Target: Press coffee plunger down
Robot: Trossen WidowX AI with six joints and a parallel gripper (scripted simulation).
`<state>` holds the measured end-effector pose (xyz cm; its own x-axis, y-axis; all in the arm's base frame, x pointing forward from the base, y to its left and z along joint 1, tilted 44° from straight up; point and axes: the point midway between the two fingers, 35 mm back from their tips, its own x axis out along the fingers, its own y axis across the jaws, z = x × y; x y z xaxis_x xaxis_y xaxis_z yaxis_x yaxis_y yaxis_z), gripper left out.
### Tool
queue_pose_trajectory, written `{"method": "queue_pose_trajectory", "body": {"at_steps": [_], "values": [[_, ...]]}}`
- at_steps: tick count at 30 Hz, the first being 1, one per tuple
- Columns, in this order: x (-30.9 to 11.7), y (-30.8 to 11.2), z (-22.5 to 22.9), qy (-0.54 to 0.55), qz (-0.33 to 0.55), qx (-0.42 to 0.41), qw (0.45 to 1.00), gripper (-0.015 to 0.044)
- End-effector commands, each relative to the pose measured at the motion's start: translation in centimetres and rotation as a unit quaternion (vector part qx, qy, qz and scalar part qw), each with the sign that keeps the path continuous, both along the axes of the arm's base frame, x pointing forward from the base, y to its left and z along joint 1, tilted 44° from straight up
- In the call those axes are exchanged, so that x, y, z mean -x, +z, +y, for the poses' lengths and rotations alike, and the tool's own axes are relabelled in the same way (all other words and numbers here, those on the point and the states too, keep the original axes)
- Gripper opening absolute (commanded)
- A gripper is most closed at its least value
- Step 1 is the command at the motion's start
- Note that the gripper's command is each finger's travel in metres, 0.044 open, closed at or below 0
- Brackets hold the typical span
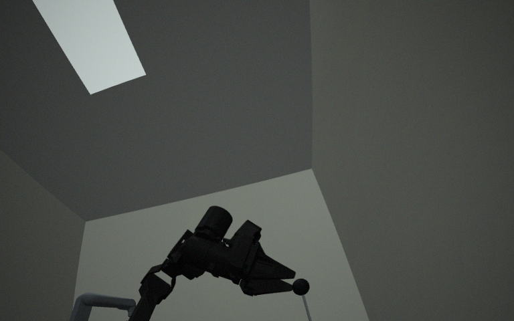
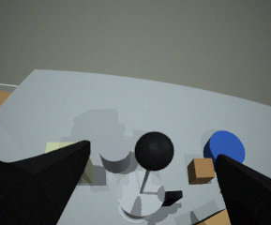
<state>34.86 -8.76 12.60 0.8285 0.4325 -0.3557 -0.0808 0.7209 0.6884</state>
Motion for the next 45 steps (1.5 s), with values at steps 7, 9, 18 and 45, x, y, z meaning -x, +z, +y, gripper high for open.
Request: {"method": "queue_pose_trajectory", "body": {"at_steps": [7,9,18,45], "values": [[-1.4,-0.6,0.7,-0.003,0.000,-0.002,1.000,0.0440],[-1.5,-0.7,0.8,-0.003,-0.001,-0.002,1.000,0.0440],[-1.6,-0.7,0.9,-0.003,-0.001,-0.002,1.000,0.0230],[-1.8,-2.1,1.9,-0.003,0.001,-0.001,1.000,0.0121]]}}
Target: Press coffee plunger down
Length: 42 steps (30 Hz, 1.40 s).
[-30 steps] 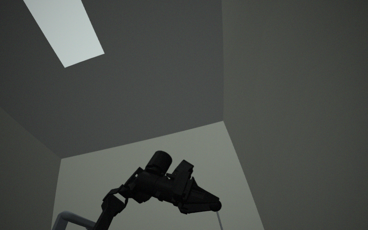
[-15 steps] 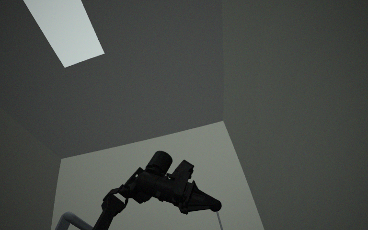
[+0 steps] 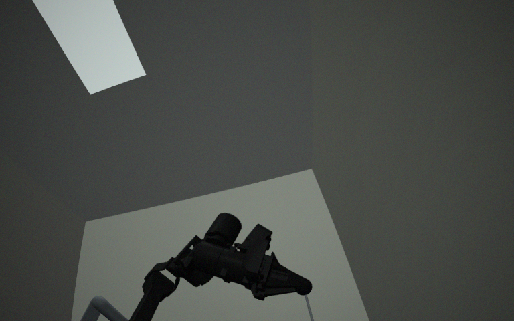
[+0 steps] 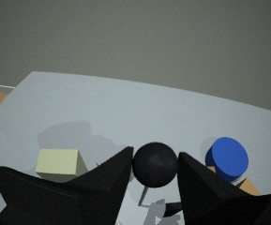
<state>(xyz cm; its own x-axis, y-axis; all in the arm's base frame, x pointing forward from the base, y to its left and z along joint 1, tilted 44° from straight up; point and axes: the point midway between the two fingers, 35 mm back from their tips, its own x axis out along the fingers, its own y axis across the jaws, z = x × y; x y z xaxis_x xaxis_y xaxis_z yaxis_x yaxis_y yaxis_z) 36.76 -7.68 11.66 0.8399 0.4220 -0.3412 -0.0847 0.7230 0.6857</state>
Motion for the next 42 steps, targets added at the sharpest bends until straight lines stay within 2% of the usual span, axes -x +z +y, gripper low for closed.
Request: {"method": "queue_pose_trajectory", "body": {"at_steps": [1,42], "values": [[0.1,-1.3,0.9,0.003,0.010,-0.002,1.000,0.0121],[-0.6,-6.3,5.4,0.003,0.009,-0.003,1.000,0.0121]]}}
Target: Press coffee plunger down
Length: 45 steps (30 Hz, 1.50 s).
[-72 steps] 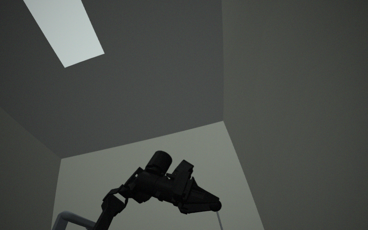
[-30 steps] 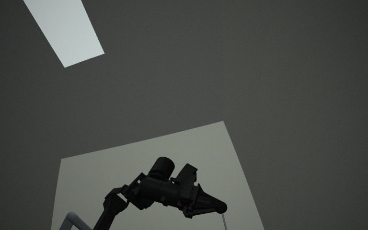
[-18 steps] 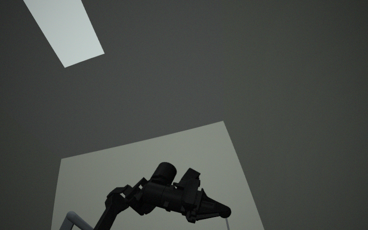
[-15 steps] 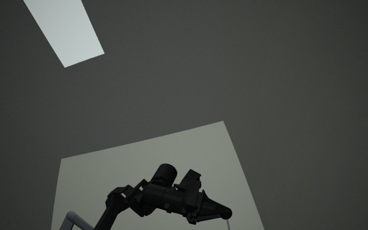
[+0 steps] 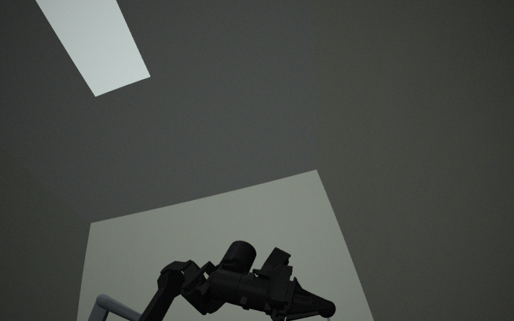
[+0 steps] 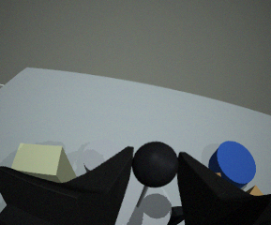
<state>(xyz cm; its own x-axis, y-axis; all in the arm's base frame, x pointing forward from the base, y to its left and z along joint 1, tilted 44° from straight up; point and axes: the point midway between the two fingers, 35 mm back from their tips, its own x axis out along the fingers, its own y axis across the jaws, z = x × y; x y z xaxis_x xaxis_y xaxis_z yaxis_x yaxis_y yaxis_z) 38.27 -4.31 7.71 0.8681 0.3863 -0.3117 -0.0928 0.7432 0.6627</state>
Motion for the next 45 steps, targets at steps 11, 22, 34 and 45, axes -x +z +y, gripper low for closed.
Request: {"method": "queue_pose_trajectory", "body": {"at_steps": [11,22,34,45], "values": [[0.3,-3.4,3.3,0.018,0.031,-0.018,0.999,0.0121],[-0.4,-3.5,3.3,0.019,0.030,-0.018,0.999,0.0121],[-0.8,-3.5,3.2,0.019,0.030,-0.018,0.999,0.0121],[-1.0,-3.5,3.1,0.019,0.030,-0.018,0.999,0.0121]]}}
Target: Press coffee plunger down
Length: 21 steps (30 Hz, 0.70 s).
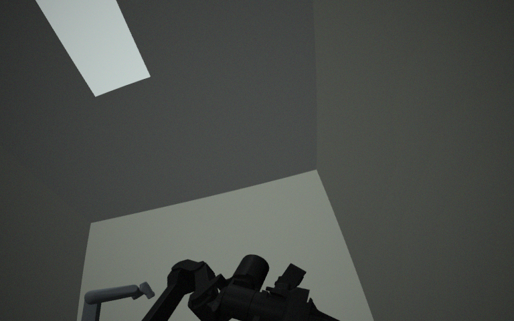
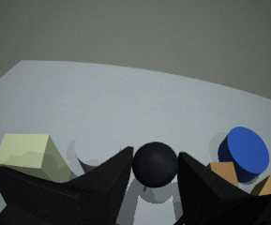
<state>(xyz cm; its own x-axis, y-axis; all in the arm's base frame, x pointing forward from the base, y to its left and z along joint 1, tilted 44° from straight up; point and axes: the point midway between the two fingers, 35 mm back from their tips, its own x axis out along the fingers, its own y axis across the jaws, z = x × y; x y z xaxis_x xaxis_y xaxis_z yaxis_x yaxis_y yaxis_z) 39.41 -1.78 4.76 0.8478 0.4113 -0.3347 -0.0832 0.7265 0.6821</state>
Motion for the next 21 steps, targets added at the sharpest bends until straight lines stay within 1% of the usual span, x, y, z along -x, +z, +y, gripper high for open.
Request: {"method": "queue_pose_trajectory", "body": {"at_steps": [1,21], "values": [[0.10,-0.56,0.54,0.008,0.011,-0.007,1.000,0.0121],[-0.25,-0.57,0.45,0.008,0.011,-0.007,1.000,0.0121]]}}
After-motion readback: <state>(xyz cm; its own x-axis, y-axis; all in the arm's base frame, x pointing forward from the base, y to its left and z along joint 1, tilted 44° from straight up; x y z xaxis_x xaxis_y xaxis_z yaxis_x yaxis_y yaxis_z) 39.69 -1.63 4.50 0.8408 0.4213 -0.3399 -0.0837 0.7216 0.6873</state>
